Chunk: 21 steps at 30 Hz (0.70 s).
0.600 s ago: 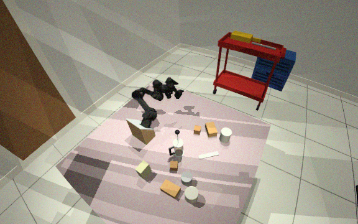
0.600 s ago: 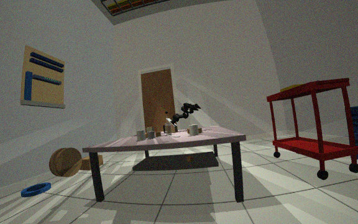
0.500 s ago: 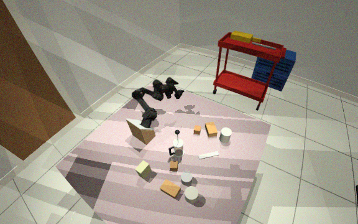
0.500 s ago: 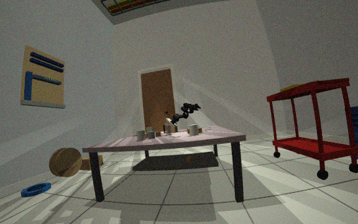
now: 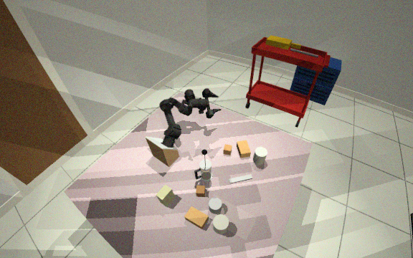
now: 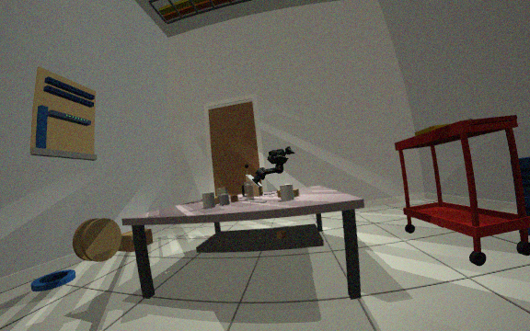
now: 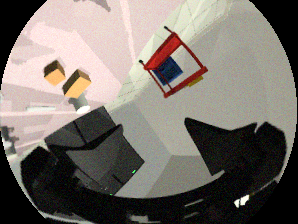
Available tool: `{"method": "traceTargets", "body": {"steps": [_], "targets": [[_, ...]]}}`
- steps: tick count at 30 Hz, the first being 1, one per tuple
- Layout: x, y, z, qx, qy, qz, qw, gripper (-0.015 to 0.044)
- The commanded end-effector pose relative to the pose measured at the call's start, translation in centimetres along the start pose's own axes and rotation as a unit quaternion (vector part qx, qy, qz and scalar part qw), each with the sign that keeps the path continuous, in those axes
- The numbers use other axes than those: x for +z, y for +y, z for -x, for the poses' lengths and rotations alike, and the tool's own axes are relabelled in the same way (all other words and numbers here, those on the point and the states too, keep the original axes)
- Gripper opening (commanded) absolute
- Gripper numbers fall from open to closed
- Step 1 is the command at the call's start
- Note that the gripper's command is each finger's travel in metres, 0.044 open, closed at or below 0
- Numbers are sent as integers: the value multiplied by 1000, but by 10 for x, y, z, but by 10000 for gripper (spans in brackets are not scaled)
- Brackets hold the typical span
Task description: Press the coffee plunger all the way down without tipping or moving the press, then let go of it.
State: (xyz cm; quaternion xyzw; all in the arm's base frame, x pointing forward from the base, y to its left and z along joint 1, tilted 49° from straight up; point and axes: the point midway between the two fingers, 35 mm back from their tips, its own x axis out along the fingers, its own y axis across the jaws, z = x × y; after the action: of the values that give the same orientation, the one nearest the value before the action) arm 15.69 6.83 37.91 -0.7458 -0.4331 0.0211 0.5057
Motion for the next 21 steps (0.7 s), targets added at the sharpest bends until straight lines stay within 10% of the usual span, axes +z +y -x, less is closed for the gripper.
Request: {"method": "traceTargets", "body": {"steps": [1, 21], "targets": [[-31, 27, 2, 45, 52, -81, 994, 440], [-123, 196, 114, 206, 321, -654, 653, 440]]}}
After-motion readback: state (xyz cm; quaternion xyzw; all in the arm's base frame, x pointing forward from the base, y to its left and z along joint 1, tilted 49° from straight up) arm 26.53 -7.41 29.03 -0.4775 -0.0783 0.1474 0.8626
